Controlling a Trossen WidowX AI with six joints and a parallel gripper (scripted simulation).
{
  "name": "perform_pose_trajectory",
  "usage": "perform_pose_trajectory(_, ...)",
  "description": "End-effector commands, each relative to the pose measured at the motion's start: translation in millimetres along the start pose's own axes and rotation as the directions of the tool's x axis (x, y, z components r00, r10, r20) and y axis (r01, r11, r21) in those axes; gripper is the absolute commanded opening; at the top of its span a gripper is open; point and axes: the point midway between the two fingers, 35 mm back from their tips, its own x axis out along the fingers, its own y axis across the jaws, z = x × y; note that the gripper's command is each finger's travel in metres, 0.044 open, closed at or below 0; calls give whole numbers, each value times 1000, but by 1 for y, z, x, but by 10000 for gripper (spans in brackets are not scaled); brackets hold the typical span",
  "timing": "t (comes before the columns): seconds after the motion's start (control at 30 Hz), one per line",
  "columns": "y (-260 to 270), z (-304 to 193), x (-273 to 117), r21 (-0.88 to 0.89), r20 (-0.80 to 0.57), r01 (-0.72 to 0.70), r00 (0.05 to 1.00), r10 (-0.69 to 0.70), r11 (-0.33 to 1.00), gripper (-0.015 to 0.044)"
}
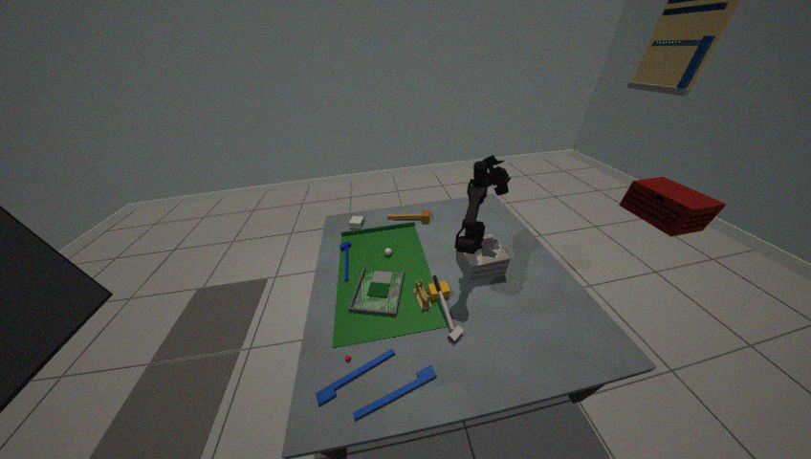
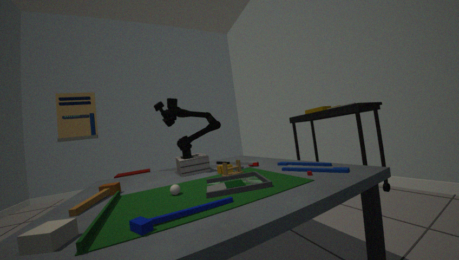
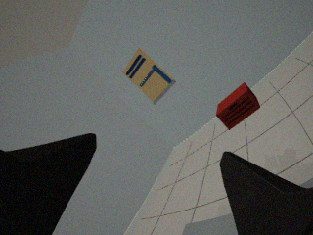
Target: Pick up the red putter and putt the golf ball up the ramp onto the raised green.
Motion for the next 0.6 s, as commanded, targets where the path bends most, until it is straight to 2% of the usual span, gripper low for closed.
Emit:
perform_pose_trajectory(0.0, 0, -1, 0, -2, -4, -1, 1000, 1, 1000, 426)
perform_pose_trajectory(0.03, 2, -4, 0, -10, -17, -6, 1000, 6, 1000, 440)
perform_pose_trajectory(0.27, 18, -44, 0, -106, -194, -85, 979, 64, 991, 440)
perform_pose_trajectory(0.57, 39, -95, -13, -203, -409, -229, 903, 130, 952, 440)
